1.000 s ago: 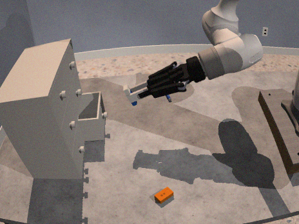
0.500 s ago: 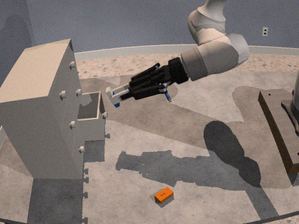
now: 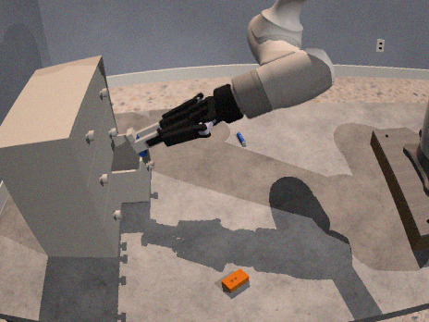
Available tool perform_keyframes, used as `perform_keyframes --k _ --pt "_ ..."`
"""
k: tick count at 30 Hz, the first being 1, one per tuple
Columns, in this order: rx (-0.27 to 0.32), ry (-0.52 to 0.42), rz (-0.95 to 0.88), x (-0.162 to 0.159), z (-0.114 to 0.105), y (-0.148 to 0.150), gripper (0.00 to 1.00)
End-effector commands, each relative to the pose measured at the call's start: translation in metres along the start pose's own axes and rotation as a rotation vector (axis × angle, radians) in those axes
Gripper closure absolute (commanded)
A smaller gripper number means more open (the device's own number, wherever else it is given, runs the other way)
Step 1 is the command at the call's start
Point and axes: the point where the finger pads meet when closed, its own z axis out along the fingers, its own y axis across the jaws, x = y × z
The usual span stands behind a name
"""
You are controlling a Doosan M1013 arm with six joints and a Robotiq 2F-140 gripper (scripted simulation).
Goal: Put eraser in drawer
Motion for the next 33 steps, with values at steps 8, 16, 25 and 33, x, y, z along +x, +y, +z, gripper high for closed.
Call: perform_keyframes --k 8,16,25,33 --pt "0.000 0.000 0.000 0.008 0.022 0.000 0.89" --pt "0.000 0.000 0.000 0.011 0.029 0.000 0.89" --pt "0.000 0.000 0.000 0.012 0.032 0.000 0.89" --pt "0.000 0.000 0.000 0.012 0.032 0.000 0.89"
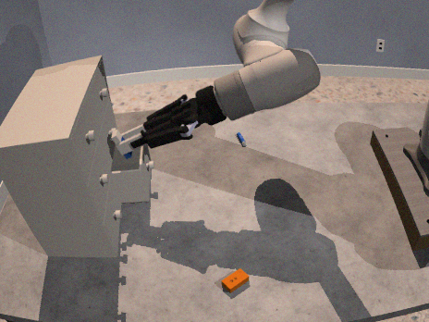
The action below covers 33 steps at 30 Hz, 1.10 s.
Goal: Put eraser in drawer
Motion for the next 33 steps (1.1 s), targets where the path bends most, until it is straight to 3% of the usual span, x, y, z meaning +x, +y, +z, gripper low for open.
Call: perform_keyframes --k 1,13,25,26,33 --pt "0.000 0.000 0.000 0.0001 0.0000 0.0000 0.89" --pt "0.000 0.000 0.000 0.0001 0.0000 0.0000 0.89" --pt "0.000 0.000 0.000 0.0001 0.0000 0.0000 0.77" --pt "0.000 0.000 0.000 0.0001 0.0000 0.0000 0.00" --pt "0.000 0.000 0.000 0.0001 0.0000 0.0000 0.00"
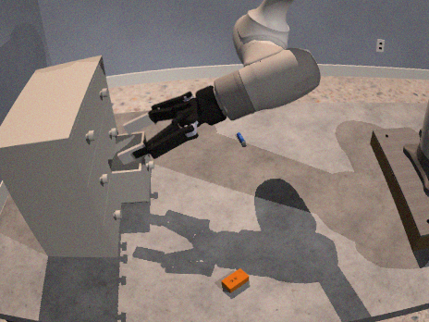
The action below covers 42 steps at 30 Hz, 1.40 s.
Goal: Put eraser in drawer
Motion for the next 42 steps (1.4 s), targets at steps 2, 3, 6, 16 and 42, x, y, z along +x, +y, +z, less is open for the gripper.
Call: perform_keyframes --k 2,3,6,16,42 --pt "0.000 0.000 0.000 0.000 0.000 0.000 0.00" --pt "0.000 0.000 0.000 0.000 0.000 0.000 0.00" --pt "0.000 0.000 0.000 0.000 0.000 0.000 0.00" --pt "0.000 0.000 0.000 -0.003 -0.011 0.000 0.00" --pt "0.000 0.000 0.000 -0.038 -0.128 0.000 0.00"
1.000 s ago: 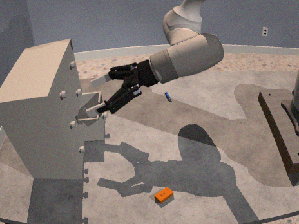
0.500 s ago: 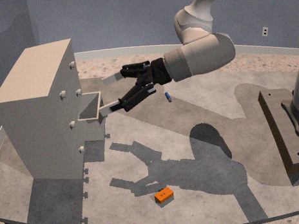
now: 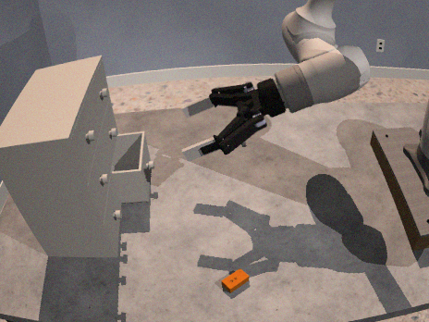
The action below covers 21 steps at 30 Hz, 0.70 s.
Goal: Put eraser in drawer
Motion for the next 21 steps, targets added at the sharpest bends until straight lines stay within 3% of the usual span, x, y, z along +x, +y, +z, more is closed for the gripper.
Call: perform_keyframes --k 1,8,21 --pt "0.000 0.000 0.000 -0.005 -0.016 0.000 0.00" --pt "0.000 0.000 0.000 -0.012 -0.041 0.000 0.00" --pt "0.000 0.000 0.000 -0.015 -0.051 0.000 0.00"
